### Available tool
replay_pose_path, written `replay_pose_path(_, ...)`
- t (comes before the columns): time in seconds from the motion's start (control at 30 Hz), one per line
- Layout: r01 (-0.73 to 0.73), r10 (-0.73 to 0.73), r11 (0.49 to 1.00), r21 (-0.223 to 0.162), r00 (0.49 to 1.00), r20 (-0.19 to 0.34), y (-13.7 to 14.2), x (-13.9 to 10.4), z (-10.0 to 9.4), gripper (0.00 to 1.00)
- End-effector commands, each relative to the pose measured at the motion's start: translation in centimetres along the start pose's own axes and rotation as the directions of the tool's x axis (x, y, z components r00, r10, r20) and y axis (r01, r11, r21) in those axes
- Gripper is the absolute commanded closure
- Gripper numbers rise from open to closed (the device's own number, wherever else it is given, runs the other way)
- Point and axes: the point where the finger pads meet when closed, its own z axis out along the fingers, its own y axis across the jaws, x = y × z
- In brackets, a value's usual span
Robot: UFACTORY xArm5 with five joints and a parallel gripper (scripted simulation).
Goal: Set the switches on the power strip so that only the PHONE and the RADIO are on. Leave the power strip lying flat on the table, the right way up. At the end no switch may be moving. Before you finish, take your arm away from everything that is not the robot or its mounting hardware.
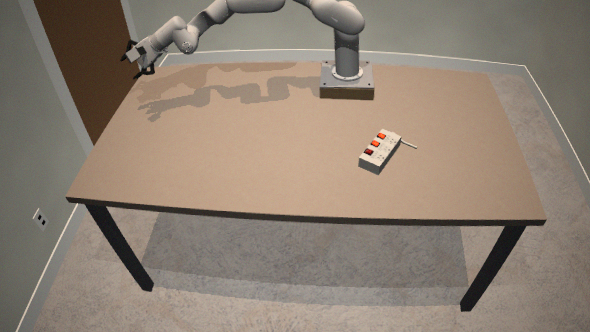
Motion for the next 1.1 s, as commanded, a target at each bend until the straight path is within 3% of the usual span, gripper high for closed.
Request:
replay_pose_path(0.0, 0.081, -0.08, 0.994, 0.068, 0.997, -0.022, -2.0, 3.7, 1.2, 0.0)
replay_pose_path(0.07, 0.081, -0.08, 0.994, 0.068, 0.997, -0.022, -2.0, 3.7, 1.2, 0.0)
replay_pose_path(0.1, 0.142, -0.138, 0.983, 0.115, 0.99, -0.043, -4.0, 6.2, 1.5, 0.0)
replay_pose_path(0.13, 0.142, -0.138, 0.983, 0.115, 0.99, -0.043, -4.0, 6.2, 1.5, 0.0)
replay_pose_path(0.17, 0.208, -0.199, 0.965, 0.161, 0.978, -0.069, -6.1, 8.8, 1.7, 0.0)
replay_pose_path(0.27, 0.208, -0.199, 0.965, 0.161, 0.978, -0.069, -6.1, 8.8, 1.7, 0.0)
replay_pose_path(0.3, 0.277, -0.261, 0.938, 0.206, 0.96, -0.101, -8.5, 11.5, 1.6, 0.0)
replay_pose_path(0.37, 0.277, -0.261, 0.938, 0.206, 0.96, -0.101, -8.5, 11.5, 1.6, 0.0)
replay_pose_path(0.4, 0.35, -0.325, 0.903, 0.249, 0.935, -0.14, -11.0, 14.2, 1.4, 0.0)
replay_pose_path(0.5, 0.35, -0.325, 0.903, 0.249, 0.935, -0.14, -11.0, 14.2, 1.4, 0.0)
replay_pose_path(0.53, 0.426, -0.387, 0.858, 0.287, 0.904, -0.184, -13.6, 16.9, 1.0, 0.0)
replay_pose_path(0.63, 0.426, -0.387, 0.858, 0.287, 0.904, -0.184, -13.6, 16.9, 1.0, 0.0)
replay_pose_path(0.67, 0.503, -0.447, 0.803, 0.32, 0.863, -0.234, -16.4, 19.7, 0.3, 0.0)
replay_pose_path(0.77, 0.503, -0.447, 0.803, 0.32, 0.863, -0.234, -16.4, 19.7, 0.3, 0.0)
replay_pose_path(0.8, 0.579, -0.503, 0.738, 0.347, 0.815, -0.288, -19.4, 22.3, -0.7, 0.0)
replay_pose_path(0.9, 0.579, -0.503, 0.738, 0.347, 0.815, -0.288, -19.4, 22.3, -0.7, 0.0)
replay_pose_path(0.93, 0.653, -0.554, 0.663, 0.366, 0.757, -0.347, -22.4, 24.9, -1.9, 0.0)
replay_pose_path(1.03, 0.653, -0.554, 0.663, 0.366, 0.757, -0.347, -22.4, 24.9, -1.9, 0.0)
replay_pose_path(1.07, 0.723, -0.597, 0.579, 0.376, 0.69, -0.409, -25.4, 27.2, -3.4, 0.0)
